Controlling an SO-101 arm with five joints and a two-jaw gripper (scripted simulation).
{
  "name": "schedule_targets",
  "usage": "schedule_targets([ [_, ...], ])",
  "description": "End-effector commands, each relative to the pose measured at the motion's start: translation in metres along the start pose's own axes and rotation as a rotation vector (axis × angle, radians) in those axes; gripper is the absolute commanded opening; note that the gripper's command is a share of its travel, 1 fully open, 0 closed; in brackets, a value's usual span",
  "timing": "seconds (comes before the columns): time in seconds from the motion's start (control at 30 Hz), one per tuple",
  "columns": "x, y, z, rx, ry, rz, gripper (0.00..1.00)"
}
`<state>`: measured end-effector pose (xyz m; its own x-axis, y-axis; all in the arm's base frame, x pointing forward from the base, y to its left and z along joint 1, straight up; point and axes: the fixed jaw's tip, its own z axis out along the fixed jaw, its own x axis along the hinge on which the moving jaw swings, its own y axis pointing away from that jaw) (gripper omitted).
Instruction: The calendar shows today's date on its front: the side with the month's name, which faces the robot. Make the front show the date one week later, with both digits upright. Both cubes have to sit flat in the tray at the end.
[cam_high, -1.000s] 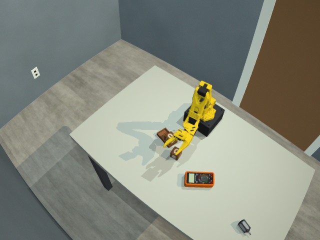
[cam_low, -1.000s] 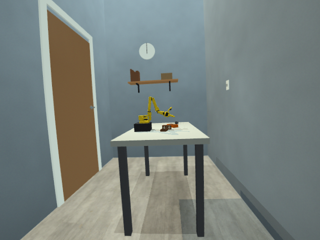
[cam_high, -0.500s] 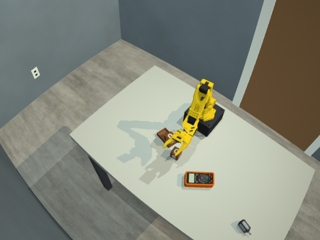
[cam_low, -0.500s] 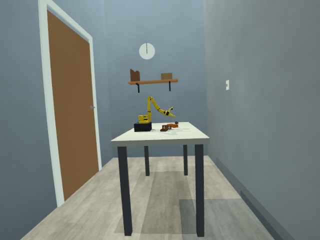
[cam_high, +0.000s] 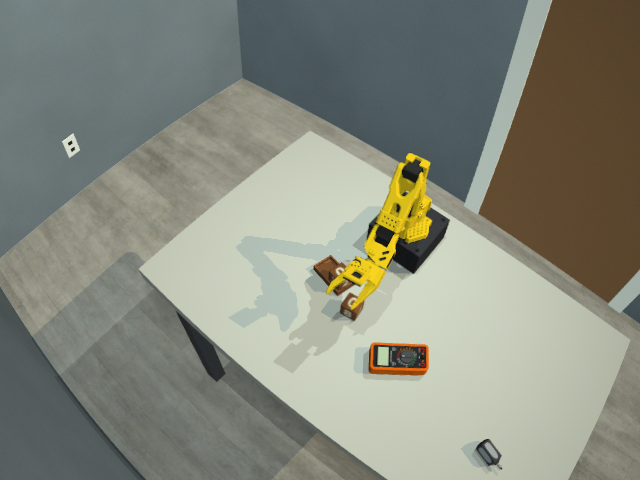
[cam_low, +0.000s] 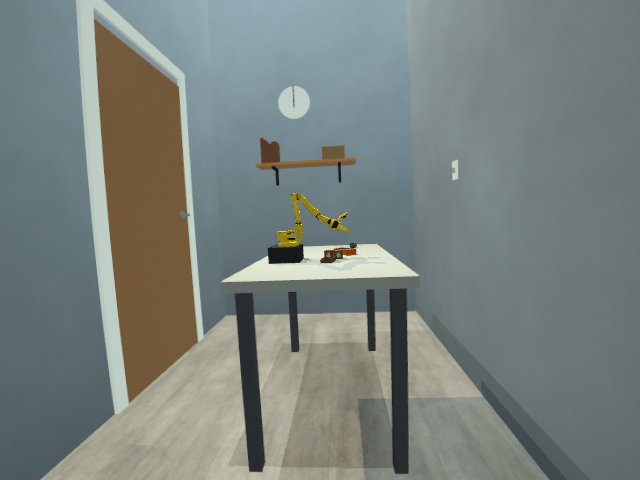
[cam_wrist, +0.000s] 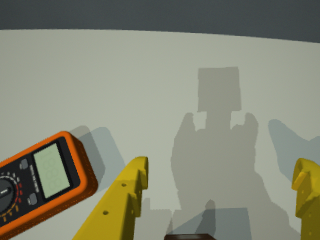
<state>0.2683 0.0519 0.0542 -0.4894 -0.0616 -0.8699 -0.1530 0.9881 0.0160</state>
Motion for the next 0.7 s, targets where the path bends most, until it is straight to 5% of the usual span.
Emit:
schedule_targets([
  [0.0, -0.011, 0.002, -0.01, -0.002, 0.205, -0.003, 0.35],
  [0.67, -0.015, 0.003, -0.02, 0.0, 0.331, -0.004, 0.35],
])
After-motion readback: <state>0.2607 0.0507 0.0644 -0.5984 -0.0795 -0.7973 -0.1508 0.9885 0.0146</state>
